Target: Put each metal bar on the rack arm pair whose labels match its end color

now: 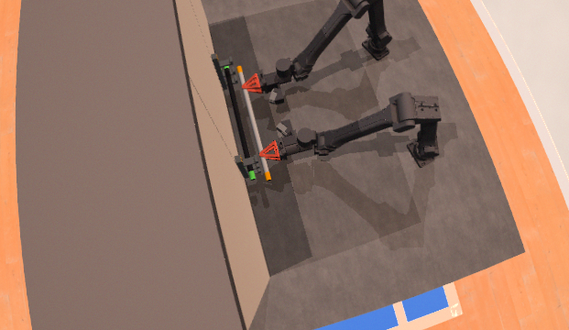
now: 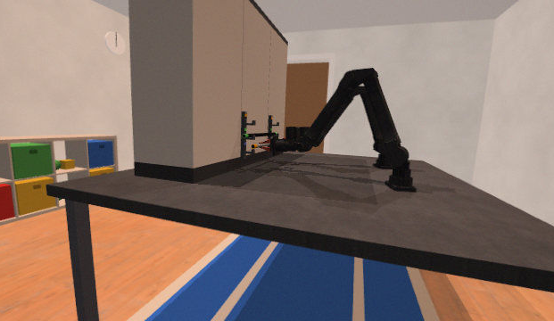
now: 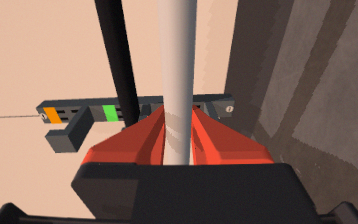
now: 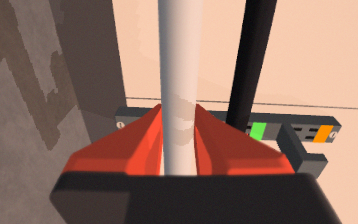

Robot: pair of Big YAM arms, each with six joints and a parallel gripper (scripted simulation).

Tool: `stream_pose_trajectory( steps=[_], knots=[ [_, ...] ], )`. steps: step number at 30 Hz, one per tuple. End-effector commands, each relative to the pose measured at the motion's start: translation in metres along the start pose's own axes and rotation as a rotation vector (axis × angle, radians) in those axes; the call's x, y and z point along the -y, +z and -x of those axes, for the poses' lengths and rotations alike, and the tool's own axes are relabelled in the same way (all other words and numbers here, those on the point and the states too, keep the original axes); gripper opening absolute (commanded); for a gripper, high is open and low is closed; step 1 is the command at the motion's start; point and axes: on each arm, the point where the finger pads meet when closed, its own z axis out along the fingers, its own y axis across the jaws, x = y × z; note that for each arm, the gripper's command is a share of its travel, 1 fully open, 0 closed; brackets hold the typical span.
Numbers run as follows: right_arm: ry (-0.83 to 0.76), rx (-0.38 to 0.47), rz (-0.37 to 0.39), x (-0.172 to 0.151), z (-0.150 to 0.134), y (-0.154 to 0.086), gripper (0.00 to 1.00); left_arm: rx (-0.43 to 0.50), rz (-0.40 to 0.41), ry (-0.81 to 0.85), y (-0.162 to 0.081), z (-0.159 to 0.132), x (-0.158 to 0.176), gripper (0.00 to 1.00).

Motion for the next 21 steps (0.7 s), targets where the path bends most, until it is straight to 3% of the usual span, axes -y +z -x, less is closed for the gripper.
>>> stream_pose_trajectory(
  steps=[1, 21],
  knots=[
    [0.009, -0.021, -0.086, 0.0426, -0.0077, 0.0022, 0.00, -0.020, 0.110, -0.018, 0.0007, -0.0069, -0.0569, 0.00],
    [0.009, -0.021, -0.086, 0.0430, -0.0092, 0.0014, 0.00, -0.021, 0.110, -0.018, 0.0000, -0.0054, -0.0567, 0.00]
  ],
)
